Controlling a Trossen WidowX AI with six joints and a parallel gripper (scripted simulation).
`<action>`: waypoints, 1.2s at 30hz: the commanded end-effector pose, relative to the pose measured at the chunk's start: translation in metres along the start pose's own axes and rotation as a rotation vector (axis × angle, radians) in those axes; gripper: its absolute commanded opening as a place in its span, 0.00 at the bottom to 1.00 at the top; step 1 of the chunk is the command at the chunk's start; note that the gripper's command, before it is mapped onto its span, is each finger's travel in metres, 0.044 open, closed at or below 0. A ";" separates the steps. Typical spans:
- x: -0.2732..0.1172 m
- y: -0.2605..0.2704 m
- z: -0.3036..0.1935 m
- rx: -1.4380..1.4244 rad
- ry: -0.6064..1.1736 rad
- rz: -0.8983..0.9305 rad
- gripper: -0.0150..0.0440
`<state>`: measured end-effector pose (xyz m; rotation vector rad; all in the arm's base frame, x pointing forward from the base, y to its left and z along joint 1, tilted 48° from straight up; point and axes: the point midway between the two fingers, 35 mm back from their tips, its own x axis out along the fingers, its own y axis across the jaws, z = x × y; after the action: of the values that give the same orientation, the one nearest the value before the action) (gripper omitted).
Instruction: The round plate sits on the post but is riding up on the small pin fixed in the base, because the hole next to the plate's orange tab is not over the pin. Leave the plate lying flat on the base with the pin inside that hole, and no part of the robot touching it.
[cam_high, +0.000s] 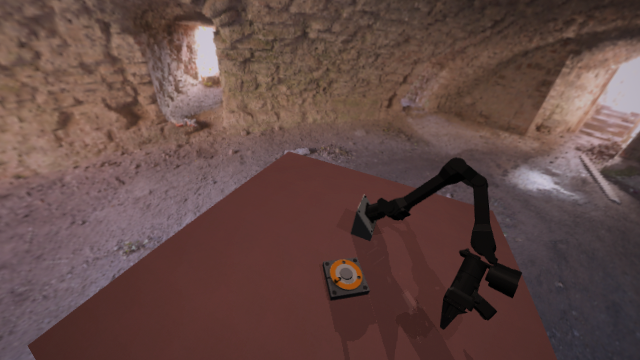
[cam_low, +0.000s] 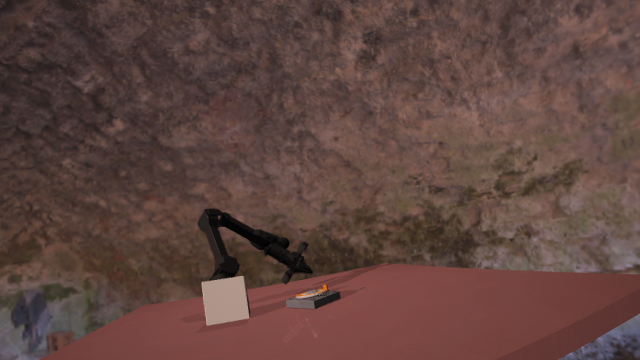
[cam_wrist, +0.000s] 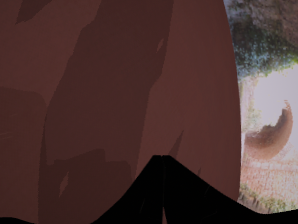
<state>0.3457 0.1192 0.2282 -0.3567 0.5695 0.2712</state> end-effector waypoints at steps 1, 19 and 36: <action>0.037 -0.038 -0.046 0.025 0.233 0.055 0.25; 0.067 -0.115 -0.207 0.522 0.693 0.461 0.25; 0.055 -0.146 -0.258 0.979 0.638 0.690 0.25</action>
<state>0.3169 -0.1095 0.0348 0.7403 1.3681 0.4951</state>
